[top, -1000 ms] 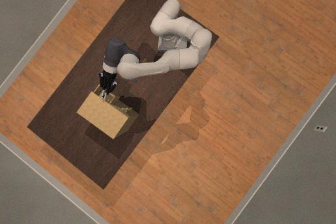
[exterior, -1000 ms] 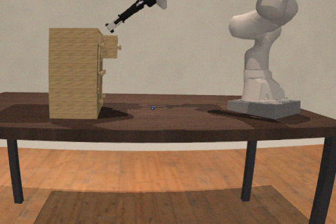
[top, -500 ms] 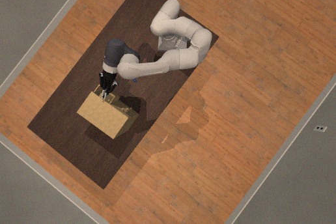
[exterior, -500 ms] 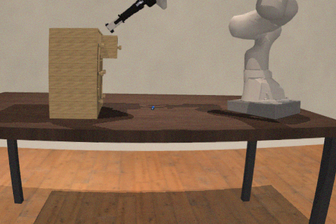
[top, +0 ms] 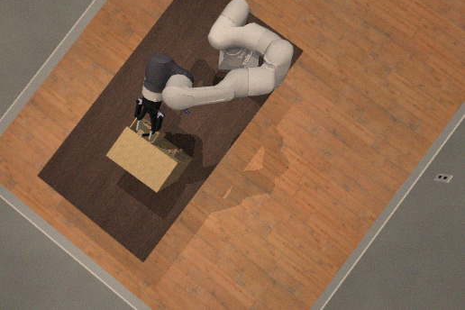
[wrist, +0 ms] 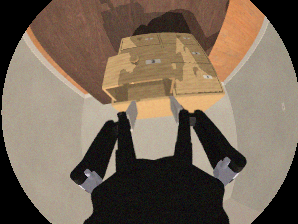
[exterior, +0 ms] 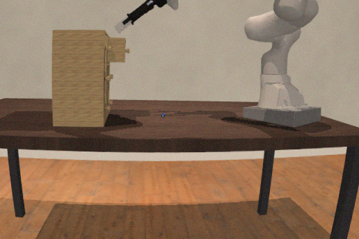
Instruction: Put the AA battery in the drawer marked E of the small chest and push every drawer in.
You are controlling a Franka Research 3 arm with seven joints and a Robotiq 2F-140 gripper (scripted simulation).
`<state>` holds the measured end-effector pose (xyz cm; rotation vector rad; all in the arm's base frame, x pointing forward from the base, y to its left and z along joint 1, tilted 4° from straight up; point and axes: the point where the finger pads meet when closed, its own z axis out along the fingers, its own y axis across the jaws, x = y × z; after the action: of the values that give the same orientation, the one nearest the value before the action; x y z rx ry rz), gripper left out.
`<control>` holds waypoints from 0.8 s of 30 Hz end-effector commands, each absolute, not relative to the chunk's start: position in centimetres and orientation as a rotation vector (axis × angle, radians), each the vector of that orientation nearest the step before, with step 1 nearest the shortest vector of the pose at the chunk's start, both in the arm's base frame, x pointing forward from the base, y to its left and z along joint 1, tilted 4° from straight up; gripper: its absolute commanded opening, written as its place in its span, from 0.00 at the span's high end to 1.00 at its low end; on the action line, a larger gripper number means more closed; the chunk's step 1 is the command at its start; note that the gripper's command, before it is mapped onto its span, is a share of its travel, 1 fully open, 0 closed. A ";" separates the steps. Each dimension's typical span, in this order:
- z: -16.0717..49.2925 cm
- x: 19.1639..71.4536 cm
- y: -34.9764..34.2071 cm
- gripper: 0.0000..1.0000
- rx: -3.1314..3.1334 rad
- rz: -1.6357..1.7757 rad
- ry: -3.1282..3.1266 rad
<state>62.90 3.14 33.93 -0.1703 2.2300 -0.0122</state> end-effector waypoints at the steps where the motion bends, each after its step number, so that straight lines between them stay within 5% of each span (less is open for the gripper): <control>1: 34.0 63.0 3.2 0.00 -0.161 -0.005 2.227; 24: 34.1 60.4 2.9 0.00 -0.161 -0.005 2.227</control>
<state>61.28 2.99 34.15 -0.1564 2.2227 -0.0011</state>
